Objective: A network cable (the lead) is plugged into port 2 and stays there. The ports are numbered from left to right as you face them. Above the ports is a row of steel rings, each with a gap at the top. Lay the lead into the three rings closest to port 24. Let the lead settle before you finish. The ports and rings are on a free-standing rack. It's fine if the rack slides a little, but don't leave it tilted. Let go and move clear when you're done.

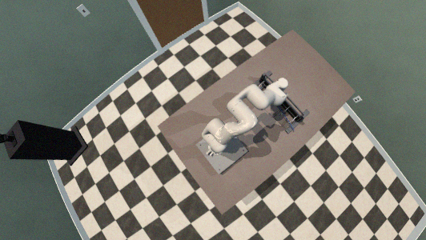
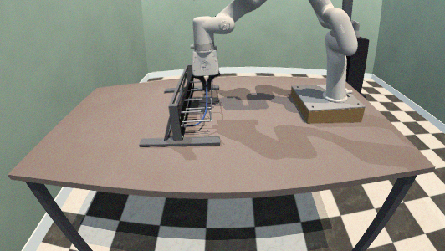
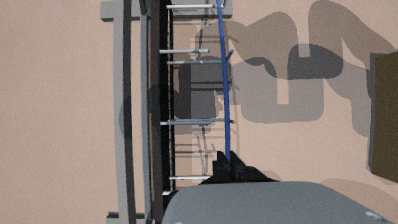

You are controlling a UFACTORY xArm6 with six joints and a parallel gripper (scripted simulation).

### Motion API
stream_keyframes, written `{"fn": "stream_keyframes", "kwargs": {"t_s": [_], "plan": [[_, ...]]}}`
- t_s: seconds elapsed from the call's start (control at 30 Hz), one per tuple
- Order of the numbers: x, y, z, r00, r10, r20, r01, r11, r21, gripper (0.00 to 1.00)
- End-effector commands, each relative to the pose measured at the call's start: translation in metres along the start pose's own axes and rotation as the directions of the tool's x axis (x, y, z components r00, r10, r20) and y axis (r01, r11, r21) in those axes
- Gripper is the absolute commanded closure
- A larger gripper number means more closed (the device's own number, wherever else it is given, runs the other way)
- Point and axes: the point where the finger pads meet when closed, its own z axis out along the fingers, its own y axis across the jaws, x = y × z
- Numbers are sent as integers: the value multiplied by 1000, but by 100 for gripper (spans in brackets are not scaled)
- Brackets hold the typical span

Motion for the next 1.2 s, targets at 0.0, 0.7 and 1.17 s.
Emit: {"fn": "stream_keyframes", "kwargs": {"t_s": [0.0,0.7,1.17], "plan": [[0,-2,0,1000,0,0,0,1000,5,100],[0,-2,17,1000,0,0,0,1000,5,100],[0,-2,32,1000,0,0,0,1000,5,100]]}}
